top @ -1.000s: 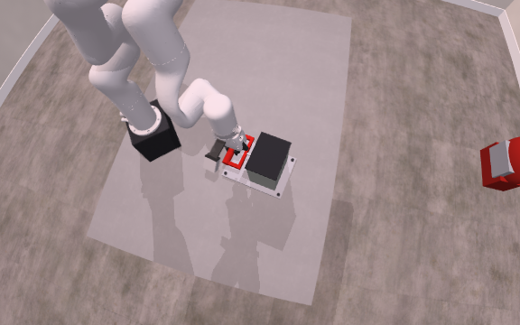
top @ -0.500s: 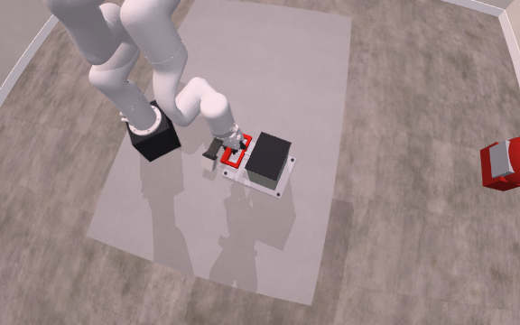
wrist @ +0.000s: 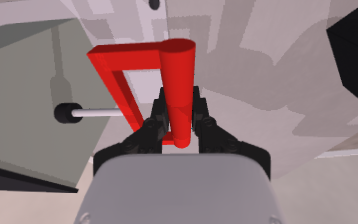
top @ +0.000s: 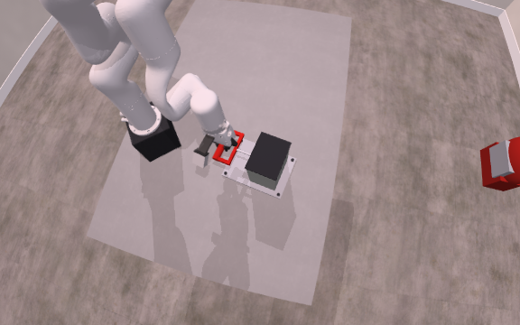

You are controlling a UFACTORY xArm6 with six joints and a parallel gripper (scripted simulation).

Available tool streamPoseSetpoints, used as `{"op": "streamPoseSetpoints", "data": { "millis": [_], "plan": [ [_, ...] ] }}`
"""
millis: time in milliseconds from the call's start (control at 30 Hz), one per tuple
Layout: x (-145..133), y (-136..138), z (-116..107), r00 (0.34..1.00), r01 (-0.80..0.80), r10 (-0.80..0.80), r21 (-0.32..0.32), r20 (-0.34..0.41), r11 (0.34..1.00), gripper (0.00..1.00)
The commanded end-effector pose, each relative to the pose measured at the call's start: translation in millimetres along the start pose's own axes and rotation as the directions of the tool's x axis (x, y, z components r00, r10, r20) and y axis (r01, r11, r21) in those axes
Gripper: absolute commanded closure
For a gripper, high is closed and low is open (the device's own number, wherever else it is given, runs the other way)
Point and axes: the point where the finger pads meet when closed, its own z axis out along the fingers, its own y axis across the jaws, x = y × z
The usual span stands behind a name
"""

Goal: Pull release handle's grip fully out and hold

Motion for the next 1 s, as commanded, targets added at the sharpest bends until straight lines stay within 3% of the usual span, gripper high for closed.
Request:
{"op": "streamPoseSetpoints", "data": {
  "millis": [0, 967],
  "plan": [
    [-0.2, 7.1, -0.3, 1.0, 0.0, 0.0, 0.001, 0.005, 1.0, 1.0],
    [-0.2, 18.7, -0.3, 1.0, 0.0, 0.0, 0.001, 0.005, 1.0, 1.0]
  ]
}}
